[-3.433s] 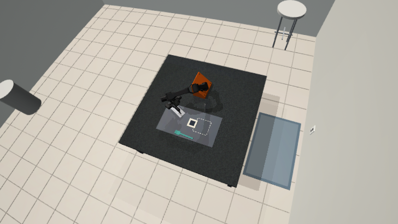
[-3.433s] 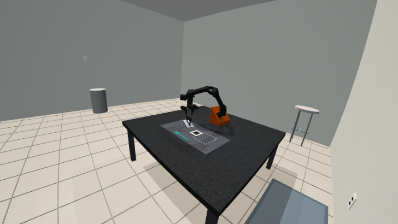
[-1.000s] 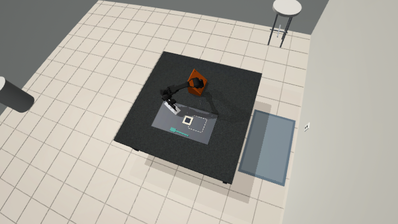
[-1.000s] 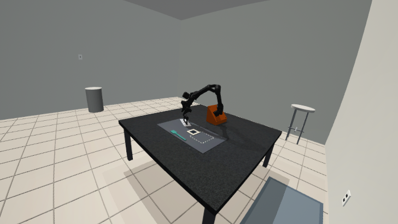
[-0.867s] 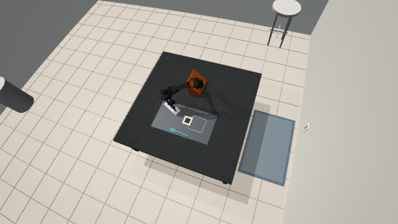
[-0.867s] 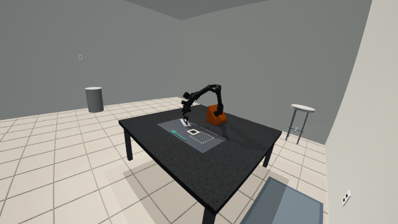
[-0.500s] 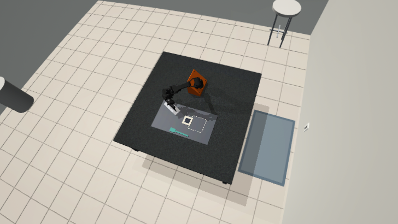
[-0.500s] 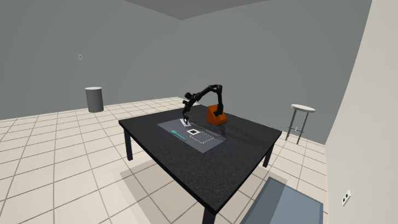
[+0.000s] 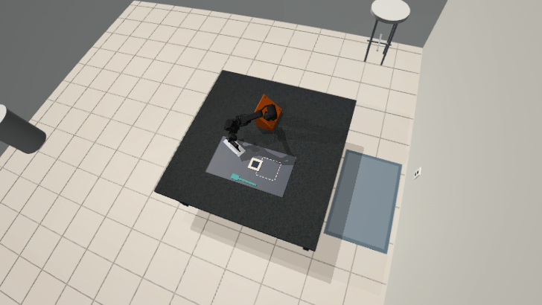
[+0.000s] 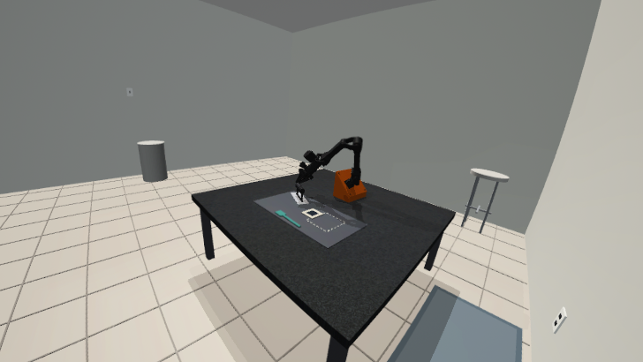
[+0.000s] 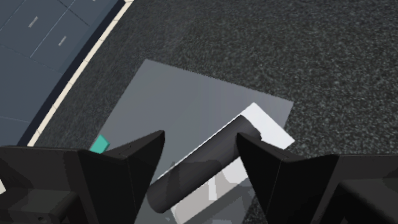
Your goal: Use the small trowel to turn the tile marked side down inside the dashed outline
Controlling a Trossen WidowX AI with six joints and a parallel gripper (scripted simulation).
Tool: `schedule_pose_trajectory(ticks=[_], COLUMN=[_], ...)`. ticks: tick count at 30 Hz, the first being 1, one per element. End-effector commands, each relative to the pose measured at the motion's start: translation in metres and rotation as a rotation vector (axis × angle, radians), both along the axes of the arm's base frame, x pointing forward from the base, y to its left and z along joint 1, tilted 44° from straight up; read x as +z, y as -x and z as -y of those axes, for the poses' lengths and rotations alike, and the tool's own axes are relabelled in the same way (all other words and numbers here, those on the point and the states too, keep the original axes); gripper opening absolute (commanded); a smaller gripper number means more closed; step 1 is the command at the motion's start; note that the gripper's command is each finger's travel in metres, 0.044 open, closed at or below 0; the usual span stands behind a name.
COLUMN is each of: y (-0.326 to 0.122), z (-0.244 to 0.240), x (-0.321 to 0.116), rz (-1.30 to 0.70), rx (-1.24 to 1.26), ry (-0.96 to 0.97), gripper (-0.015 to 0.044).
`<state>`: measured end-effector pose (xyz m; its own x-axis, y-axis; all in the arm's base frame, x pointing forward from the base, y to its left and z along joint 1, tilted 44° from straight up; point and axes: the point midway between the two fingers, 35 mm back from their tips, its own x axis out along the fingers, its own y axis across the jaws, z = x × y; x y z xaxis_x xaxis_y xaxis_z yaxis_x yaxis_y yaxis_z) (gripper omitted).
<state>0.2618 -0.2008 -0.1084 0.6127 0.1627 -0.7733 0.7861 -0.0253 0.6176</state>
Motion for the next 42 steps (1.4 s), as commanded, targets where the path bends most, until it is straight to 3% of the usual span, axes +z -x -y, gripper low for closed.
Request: schedule_pose_trajectory(ticks=[1,23,42], y=[0.003,0.014,0.001], z=[-0.006,-0.052,-0.052], x=[0.002,0.017,0.007], rz=[0.001,0.039,0.038], rx=[-0.134,-0.671,-0.674], ry=[-0.076,-0.568,-0.572], gripper=[0.03,0.03,0.03])
